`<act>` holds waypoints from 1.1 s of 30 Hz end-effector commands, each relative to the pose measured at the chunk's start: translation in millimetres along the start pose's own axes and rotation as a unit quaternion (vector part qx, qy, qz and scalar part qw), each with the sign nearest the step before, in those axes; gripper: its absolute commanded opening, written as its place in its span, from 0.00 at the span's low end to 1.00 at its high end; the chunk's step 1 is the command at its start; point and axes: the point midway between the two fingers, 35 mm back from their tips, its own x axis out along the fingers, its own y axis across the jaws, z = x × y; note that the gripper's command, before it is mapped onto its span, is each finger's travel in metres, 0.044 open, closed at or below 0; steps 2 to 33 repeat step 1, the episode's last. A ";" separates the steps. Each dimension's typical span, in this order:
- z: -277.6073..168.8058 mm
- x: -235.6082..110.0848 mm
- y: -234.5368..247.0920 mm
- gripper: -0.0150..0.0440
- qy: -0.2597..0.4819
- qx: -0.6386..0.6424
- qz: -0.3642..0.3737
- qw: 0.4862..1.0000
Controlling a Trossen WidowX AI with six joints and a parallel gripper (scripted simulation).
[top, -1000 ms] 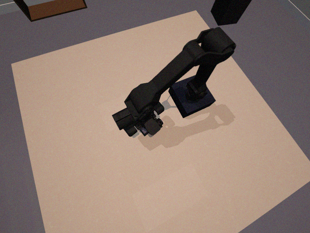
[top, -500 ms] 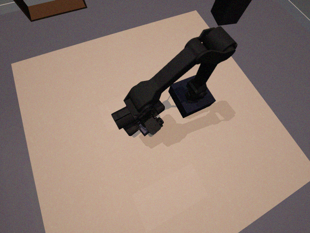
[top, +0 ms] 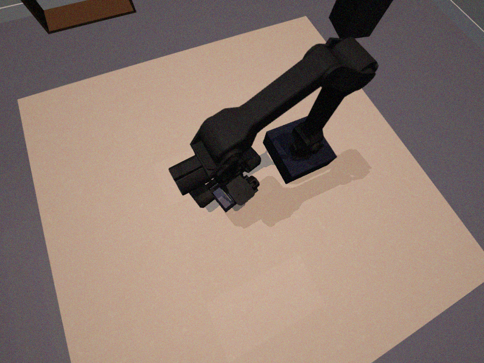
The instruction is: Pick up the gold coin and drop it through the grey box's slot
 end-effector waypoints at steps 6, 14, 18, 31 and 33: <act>0.1 -1.3 0.1 1.00 0.000 0.000 0.000 1.000; 0.1 -1.3 0.1 1.00 0.000 0.000 0.000 1.000; 0.1 -1.3 0.1 1.00 0.000 0.000 0.000 1.000; 0.1 -1.3 0.1 1.00 0.000 0.000 0.000 1.000; 0.1 -1.3 0.1 1.00 0.000 0.000 0.000 1.000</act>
